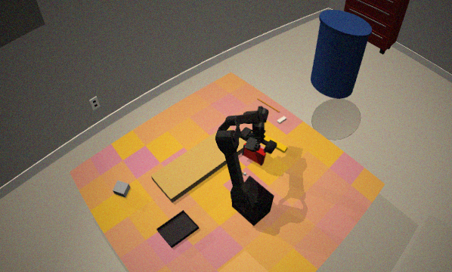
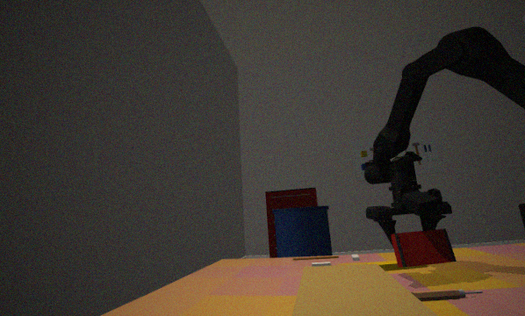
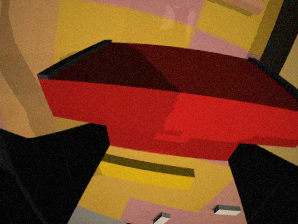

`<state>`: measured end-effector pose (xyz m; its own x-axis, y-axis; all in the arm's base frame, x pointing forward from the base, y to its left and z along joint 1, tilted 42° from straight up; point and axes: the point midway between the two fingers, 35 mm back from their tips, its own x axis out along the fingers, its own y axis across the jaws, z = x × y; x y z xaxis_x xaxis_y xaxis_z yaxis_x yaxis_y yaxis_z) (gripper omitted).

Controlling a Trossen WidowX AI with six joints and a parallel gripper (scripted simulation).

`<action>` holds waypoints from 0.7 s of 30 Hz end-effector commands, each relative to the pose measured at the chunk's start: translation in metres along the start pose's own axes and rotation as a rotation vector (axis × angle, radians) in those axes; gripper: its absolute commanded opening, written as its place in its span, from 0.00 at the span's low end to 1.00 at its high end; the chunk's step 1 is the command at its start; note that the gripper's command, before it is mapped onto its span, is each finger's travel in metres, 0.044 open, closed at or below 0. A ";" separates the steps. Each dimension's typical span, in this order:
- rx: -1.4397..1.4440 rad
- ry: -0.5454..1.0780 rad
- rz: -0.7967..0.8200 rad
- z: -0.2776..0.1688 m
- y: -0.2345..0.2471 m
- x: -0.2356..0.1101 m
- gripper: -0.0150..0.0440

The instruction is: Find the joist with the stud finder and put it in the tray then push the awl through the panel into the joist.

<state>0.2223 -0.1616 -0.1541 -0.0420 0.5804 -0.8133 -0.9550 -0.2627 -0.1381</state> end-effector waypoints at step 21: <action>0.004 0.103 0.003 0.004 0.001 0.000 0.25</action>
<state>0.2214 -0.1589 -0.1531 -0.0161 0.5123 -0.8587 -0.9553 -0.2615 -0.1381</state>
